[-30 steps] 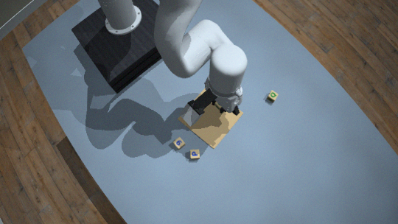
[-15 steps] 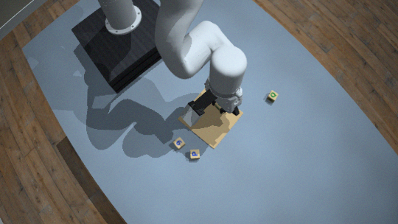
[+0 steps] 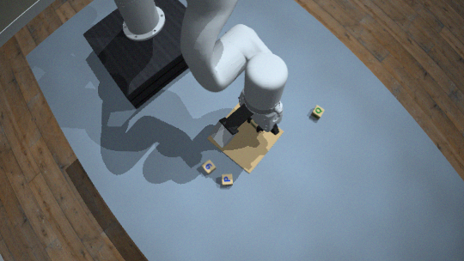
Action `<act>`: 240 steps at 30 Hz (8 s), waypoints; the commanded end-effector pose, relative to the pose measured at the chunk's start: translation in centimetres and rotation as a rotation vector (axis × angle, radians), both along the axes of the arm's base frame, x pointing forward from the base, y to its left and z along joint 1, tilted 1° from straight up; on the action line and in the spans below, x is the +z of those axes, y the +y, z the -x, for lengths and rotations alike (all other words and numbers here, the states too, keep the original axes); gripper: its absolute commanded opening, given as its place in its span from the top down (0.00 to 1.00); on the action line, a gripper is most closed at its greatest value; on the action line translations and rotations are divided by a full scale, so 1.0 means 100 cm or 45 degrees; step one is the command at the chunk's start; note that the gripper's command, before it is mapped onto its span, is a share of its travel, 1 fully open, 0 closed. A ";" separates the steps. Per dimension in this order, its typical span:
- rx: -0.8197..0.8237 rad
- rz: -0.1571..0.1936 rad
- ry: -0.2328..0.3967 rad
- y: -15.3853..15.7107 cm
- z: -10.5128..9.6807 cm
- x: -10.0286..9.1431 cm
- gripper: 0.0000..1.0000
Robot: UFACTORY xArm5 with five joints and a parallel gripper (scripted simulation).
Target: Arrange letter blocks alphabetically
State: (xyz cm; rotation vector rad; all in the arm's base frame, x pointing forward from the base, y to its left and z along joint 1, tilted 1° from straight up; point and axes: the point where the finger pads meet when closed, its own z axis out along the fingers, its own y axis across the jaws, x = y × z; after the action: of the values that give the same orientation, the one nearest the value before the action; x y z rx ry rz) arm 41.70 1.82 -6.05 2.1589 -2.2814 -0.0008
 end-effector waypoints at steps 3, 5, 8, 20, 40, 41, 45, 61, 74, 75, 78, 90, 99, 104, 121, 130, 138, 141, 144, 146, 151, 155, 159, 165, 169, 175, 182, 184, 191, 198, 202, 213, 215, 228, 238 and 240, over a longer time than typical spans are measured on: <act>0.000 0.000 -0.004 0.000 -0.001 0.001 0.79; 0.000 0.000 -0.004 0.000 -0.001 0.001 0.79; 0.000 0.000 -0.004 0.000 -0.001 0.001 0.79; 0.000 0.000 -0.004 0.000 -0.001 0.001 0.79; 0.000 0.000 -0.004 0.000 -0.001 0.001 0.79; 0.000 0.000 -0.004 0.000 -0.001 0.001 0.79; 0.000 0.000 -0.004 0.000 -0.001 0.001 0.79; 0.000 0.000 -0.004 0.000 -0.001 0.001 0.79; 0.000 0.000 -0.004 0.000 -0.001 0.001 0.79; 0.000 0.000 -0.004 0.000 -0.001 0.001 0.79; 0.000 0.000 -0.004 0.000 -0.001 0.001 0.79; 0.000 0.000 -0.004 0.000 -0.001 0.001 0.79; 0.000 0.000 -0.004 0.000 -0.001 0.001 0.79; 0.000 0.000 -0.004 0.000 -0.001 0.001 0.79; 0.000 0.000 -0.004 0.000 -0.001 0.001 0.79; 0.000 0.000 -0.004 0.000 -0.001 0.000 0.79; 0.000 0.000 -0.004 0.000 -0.001 -0.002 0.79; 0.000 0.000 -0.004 0.000 -0.001 -0.003 0.79; 0.000 0.000 -0.004 0.000 -0.001 -0.003 0.79; 0.000 0.000 -0.004 0.000 -0.001 -0.003 0.79; 0.000 0.000 -0.004 0.000 -0.001 -0.003 0.79; 0.000 0.000 -0.004 0.000 -0.001 -0.003 0.79; 0.000 0.000 -0.004 0.000 -0.001 -0.003 0.79; 0.000 0.000 -0.004 0.000 -0.001 -0.003 0.79; 0.000 0.000 -0.004 0.000 -0.001 -0.003 0.79; 0.000 0.000 -0.004 0.000 -0.001 -0.003 0.79; 0.000 0.000 -0.004 0.000 -0.001 -0.003 0.74; 0.000 0.000 -0.004 0.000 -0.001 -0.003 0.74; 0.000 0.000 -0.004 0.000 -0.001 -0.003 0.66; 0.000 0.000 -0.004 0.000 -0.001 -0.003 0.58; 0.000 0.000 -0.004 0.000 -0.001 -0.003 0.58; 0.000 0.000 -0.004 0.000 -0.001 0.004 0.58; 0.000 0.000 -0.004 0.000 -0.001 0.011 0.58; 0.000 0.000 -0.004 -0.001 -0.001 0.066 0.58; 0.000 0.000 -0.004 -0.001 -0.001 0.086 0.58; 0.000 0.000 -0.004 -0.001 -0.001 0.086 0.58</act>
State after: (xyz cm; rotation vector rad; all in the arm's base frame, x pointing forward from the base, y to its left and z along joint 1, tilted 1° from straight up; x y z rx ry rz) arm 41.69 1.73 2.39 2.1587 -2.2817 -0.0007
